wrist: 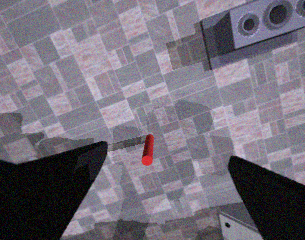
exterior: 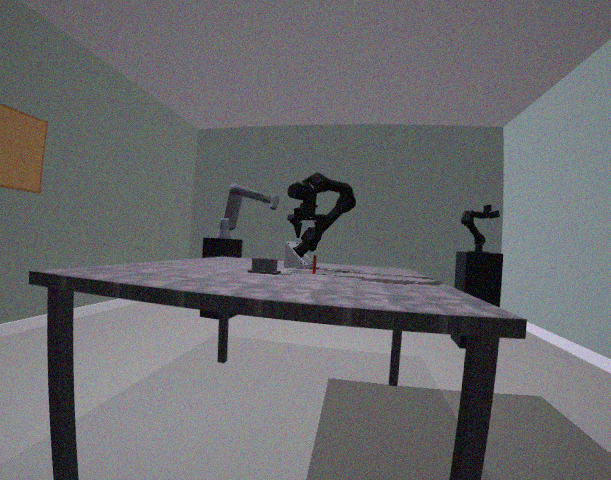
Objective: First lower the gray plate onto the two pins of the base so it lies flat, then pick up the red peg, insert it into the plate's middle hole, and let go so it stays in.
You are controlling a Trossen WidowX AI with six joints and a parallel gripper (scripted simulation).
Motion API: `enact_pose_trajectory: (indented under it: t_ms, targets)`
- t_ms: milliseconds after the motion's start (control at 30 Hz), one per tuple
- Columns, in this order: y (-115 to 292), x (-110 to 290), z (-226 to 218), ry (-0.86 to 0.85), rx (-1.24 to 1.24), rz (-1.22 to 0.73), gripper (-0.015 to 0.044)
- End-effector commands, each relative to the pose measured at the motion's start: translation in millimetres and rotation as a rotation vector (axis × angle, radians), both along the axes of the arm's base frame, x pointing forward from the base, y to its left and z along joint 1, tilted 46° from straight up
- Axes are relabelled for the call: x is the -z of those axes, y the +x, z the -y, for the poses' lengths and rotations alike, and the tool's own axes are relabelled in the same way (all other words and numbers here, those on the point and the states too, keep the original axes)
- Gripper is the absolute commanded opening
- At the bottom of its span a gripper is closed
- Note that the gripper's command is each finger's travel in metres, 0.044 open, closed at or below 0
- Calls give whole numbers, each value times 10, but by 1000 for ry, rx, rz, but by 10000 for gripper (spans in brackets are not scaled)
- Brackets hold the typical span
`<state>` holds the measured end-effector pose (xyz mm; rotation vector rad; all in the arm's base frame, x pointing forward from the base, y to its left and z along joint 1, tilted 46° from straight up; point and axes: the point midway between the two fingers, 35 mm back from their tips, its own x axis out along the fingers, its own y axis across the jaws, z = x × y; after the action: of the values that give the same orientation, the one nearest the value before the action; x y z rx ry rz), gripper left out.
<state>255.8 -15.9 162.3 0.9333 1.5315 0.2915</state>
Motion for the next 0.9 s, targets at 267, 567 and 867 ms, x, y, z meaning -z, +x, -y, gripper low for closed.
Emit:
enact_pose_trajectory:
  t_ms: [267, 567, 867]
  targets:
    - [-387, -117, -330, 70, 431, -441, 440]
    - [-380, -118, -330, 70, 431, -441, 440]
    - [-357, 75, -529, 71, 431, -440, 440]
